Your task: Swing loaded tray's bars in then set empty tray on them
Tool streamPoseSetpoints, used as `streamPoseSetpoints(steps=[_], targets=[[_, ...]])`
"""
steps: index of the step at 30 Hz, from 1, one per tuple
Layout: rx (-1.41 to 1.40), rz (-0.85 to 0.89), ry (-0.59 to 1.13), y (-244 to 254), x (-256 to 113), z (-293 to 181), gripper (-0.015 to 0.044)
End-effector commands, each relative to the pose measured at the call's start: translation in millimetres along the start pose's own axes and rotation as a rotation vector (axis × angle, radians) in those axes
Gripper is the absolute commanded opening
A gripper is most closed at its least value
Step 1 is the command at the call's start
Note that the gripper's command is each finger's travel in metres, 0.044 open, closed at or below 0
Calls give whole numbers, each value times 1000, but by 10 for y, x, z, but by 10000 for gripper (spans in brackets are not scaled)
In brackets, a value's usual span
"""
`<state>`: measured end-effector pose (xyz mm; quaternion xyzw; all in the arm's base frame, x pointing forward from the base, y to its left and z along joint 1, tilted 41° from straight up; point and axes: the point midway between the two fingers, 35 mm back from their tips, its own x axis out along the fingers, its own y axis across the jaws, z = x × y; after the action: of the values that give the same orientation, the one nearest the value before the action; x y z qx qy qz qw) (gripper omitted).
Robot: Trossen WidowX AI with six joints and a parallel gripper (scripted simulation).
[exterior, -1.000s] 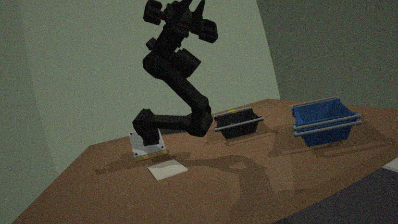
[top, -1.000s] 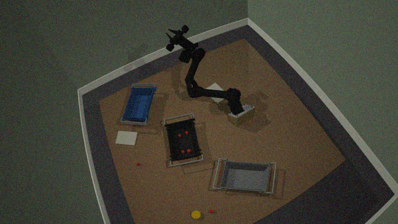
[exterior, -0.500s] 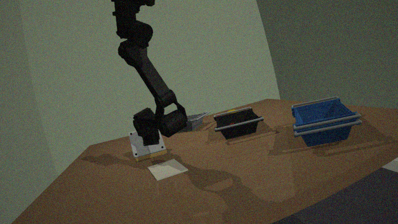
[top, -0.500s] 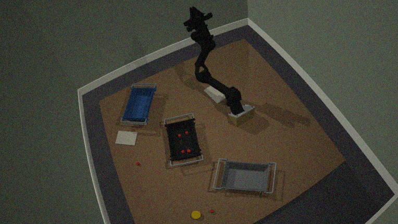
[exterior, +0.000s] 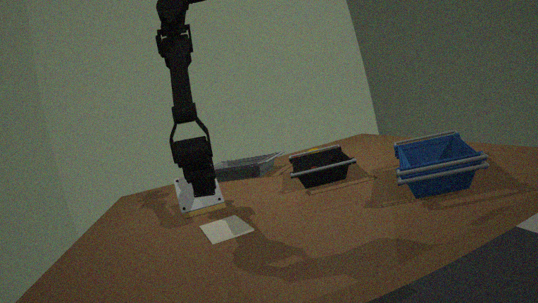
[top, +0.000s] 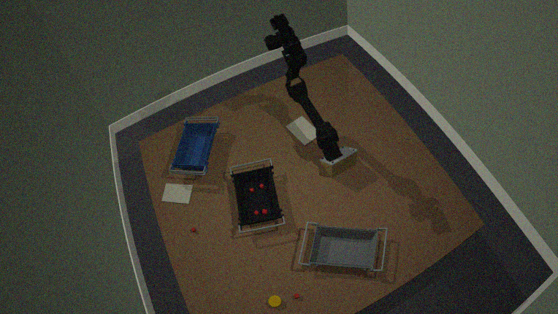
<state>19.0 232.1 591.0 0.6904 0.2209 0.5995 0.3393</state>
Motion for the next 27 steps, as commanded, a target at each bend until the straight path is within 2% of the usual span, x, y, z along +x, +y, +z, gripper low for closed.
streamPoseSetpoints(steps=[1,7,13,19,27], targets=[[-172,-142,-81,-408,116,226,80],[-434,-428,-222,-1144,135,786,80],[-679,-765,-367,-1770,-120,1556,80],[-870,-1129,-499,-2125,-649,2362,80],[-1000,-1655,-584,-2284,-1615,3249,80]])
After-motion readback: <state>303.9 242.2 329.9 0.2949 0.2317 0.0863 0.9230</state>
